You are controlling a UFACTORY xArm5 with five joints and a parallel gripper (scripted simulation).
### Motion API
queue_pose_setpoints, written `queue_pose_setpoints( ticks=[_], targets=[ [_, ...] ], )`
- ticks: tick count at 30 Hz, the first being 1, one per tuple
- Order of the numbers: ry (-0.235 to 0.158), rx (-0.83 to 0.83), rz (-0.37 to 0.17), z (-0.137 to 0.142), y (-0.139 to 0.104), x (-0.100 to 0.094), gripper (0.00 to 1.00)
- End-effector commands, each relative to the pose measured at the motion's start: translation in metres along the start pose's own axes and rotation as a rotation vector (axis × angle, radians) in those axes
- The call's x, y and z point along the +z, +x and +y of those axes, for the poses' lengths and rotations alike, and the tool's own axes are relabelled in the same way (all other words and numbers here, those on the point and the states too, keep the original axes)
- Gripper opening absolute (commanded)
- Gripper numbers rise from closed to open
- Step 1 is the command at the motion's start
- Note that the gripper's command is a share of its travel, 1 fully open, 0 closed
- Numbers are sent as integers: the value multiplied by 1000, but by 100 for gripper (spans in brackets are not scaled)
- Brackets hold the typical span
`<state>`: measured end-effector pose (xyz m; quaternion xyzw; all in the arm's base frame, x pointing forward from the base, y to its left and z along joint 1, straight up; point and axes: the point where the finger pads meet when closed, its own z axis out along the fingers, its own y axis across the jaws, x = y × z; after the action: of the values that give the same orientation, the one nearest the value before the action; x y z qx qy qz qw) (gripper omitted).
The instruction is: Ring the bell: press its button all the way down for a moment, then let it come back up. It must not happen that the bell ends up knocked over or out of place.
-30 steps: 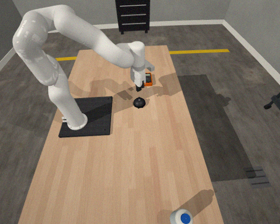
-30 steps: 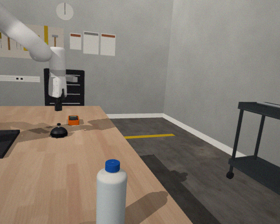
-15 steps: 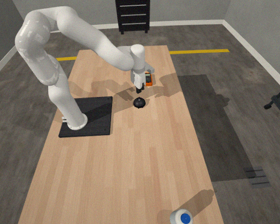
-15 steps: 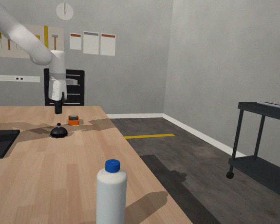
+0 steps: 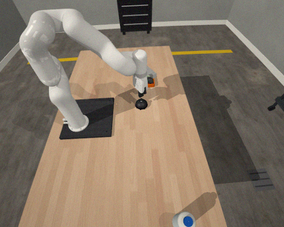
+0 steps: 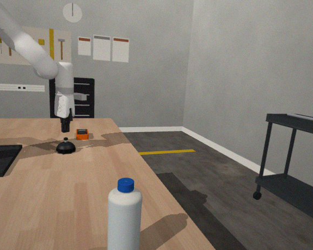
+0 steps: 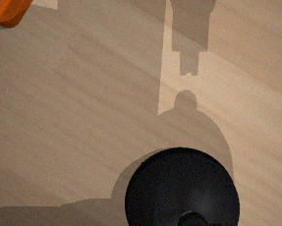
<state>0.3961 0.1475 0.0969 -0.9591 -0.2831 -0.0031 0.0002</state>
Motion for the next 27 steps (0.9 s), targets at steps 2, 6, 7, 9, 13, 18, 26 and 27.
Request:
queue_pose_setpoints(
  ticks=[2, 6, 7, 9, 13, 18, 26, 27],
  targets=[
    [-1, 0, 4, 0, 1, 8, 0],
    [-1, 0, 4, 0, 1, 13, 0],
    [-1, 0, 4, 0, 1, 14, 0],
    [-1, 0, 4, 0, 1, 16, 0],
    [-1, 0, 4, 0, 1, 17, 0],
    [-1, 0, 4, 0, 1, 18, 0],
    [-1, 0, 4, 0, 1, 18, 0],
    [-1, 0, 4, 0, 1, 18, 0]
  ],
)
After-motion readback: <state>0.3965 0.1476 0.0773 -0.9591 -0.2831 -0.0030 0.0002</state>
